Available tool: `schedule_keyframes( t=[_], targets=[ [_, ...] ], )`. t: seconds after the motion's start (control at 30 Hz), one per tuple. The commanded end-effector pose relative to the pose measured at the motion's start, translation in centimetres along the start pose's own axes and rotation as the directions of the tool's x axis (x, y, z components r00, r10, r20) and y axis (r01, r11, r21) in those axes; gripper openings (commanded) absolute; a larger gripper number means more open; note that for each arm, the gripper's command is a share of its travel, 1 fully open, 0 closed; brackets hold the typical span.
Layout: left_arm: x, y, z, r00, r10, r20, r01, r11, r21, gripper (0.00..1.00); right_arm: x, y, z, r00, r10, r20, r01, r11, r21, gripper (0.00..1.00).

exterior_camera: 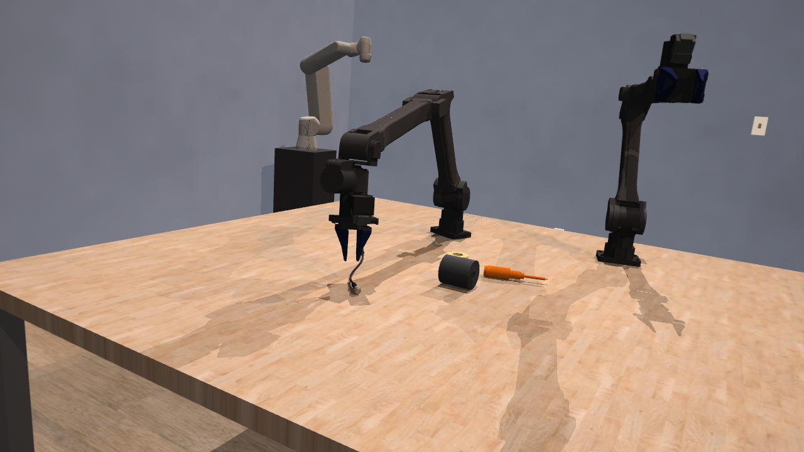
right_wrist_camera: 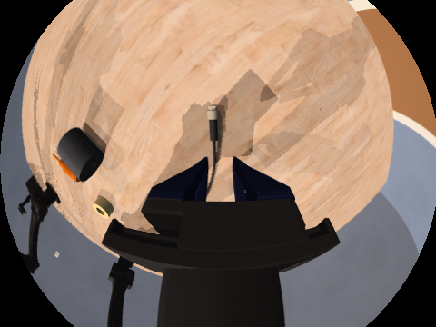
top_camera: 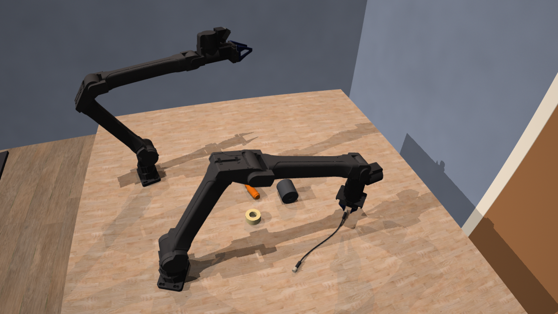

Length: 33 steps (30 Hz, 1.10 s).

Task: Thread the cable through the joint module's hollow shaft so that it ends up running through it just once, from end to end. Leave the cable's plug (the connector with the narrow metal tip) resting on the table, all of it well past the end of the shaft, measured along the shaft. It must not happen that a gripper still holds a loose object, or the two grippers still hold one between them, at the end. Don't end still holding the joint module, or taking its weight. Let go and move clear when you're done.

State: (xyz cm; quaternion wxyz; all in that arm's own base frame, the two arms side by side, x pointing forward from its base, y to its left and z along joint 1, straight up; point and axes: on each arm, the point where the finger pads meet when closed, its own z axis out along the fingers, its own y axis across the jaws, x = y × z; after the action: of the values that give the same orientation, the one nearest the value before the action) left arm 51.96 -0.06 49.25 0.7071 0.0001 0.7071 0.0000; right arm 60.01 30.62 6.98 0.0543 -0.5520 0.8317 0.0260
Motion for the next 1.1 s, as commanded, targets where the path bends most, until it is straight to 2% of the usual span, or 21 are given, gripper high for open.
schedule_keyframes(
  t=[0.0, 0.03, 0.07, 0.1, 0.13, 0.33, 0.37, 0.4, 0.57, 0.6, 0.67, 0.7, 0.73, 0.9, 0.97, 1.07],
  targets=[
    [-2.1, 0.0, -0.2, 0.999, 0.005, 0.042, -0.005, 1.0, 0.0, 0.46, -2.2, 0.1, -0.4, 0.999, -0.053, 0.007, 0.053, 0.999, -0.005, 0.27],
    [-2.1, 0.0, -0.2, 0.999, 0.005, 0.042, -0.005, 1.0, 0.0, 0.46, -2.2, 0.4, -0.1, 0.998, -0.056, 0.003, 0.056, 0.998, -0.01, 0.27],
    [-2.1, 0.0, -0.2, 0.999, 0.005, 0.042, -0.005, 1.0, 0.0, 0.46, -2.3, 0.0, -1.2, 0.999, -0.049, 0.016, 0.049, 0.999, 0.004, 0.27],
    [-2.1, 0.0, -0.2, 0.999, 0.005, 0.042, -0.005, 1.0, 0.0, 0.46, -2.0, 0.6, 0.3, 0.999, -0.048, -0.002, 0.048, 0.999, -0.014, 0.27],
    [-2.1, 0.0, -0.2, 0.999, 0.005, 0.042, -0.005, 1.0, 0.0, 0.46, -0.3, 2.6, 3.4, 0.998, -0.036, -0.057, 0.033, 0.997, -0.065, 0.27],
    [-2.1, 0.0, -0.2, 0.999, 0.005, 0.042, -0.005, 1.0, 0.0, 0.46, -0.8, 2.0, 3.4, 0.999, -0.04, -0.034, 0.039, 0.998, -0.043, 0.27],
    [-2.1, 0.0, -0.2, 0.999, 0.005, 0.042, -0.005, 1.0, 0.0, 0.46, -0.5, 0.5, 2.3, 0.999, -0.018, -0.029, 0.017, 0.999, -0.034, 0.27],
    [-2.1, 0.0, -0.2, 0.999, 0.005, 0.042, -0.005, 1.0, 0.0, 0.46, -0.1, 0.1, 2.3, 1.0, -0.015, -0.025, 0.014, 0.999, -0.03, 0.27],
    [-2.1, 0.0, -0.2, 0.999, 0.005, 0.042, -0.005, 1.0, 0.0, 0.46, 0.2, 0.1, 2.4, 0.999, -0.016, -0.028, 0.015, 0.999, -0.031, 0.27],
    [-2.1, 0.0, -0.2, 0.999, 0.005, 0.042, -0.005, 1.0, 0.0, 0.46, 0.1, -0.1, 1.3, 1.0, -0.02, -0.01, 0.019, 1.0, -0.014, 0.27],
    [-2.1, 0.0, -0.2, 0.999, 0.005, 0.042, -0.005, 1.0, 0.0, 0.46, -0.3, 0.3, 1.4, 1.0, -0.028, -0.009, 0.028, 0.999, -0.015, 0.27],
    [-2.1, 0.0, -0.2, 0.999, 0.005, 0.042, -0.005, 1.0, 0.0, 0.46, -1.1, 1.0, -0.6, 0.999, -0.046, 0.014, 0.046, 0.999, 0.005, 0.27],
    [-2.1, 0.0, -0.2, 0.999, 0.005, 0.042, -0.005, 1.0, 0.0, 0.46, -1.4, 1.0, -0.8, 0.999, -0.05, 0.018, 0.05, 0.999, 0.008, 0.27],
    [-2.1, 0.0, -0.2, 0.999, 0.005, 0.042, -0.005, 1.0, 0.0, 0.46, -0.5, 0.8, 0.1, 0.999, -0.036, -0.001, 0.036, 0.999, -0.008, 0.27],
    [-2.1, 0.0, -0.2, 0.999, 0.005, 0.042, -0.005, 1.0, 0.0, 0.46, -0.2, 0.7, 1.9, 0.999, -0.031, -0.022, 0.031, 0.999, -0.026, 0.27],
    [-2.1, 0.0, -0.2, 0.999, 0.005, 0.042, -0.005, 1.0, 0.0, 0.46, -0.2, 0.7, 1.9, 0.999, -0.031, -0.022, 0.031, 0.999, -0.026, 0.27]
  ],
)
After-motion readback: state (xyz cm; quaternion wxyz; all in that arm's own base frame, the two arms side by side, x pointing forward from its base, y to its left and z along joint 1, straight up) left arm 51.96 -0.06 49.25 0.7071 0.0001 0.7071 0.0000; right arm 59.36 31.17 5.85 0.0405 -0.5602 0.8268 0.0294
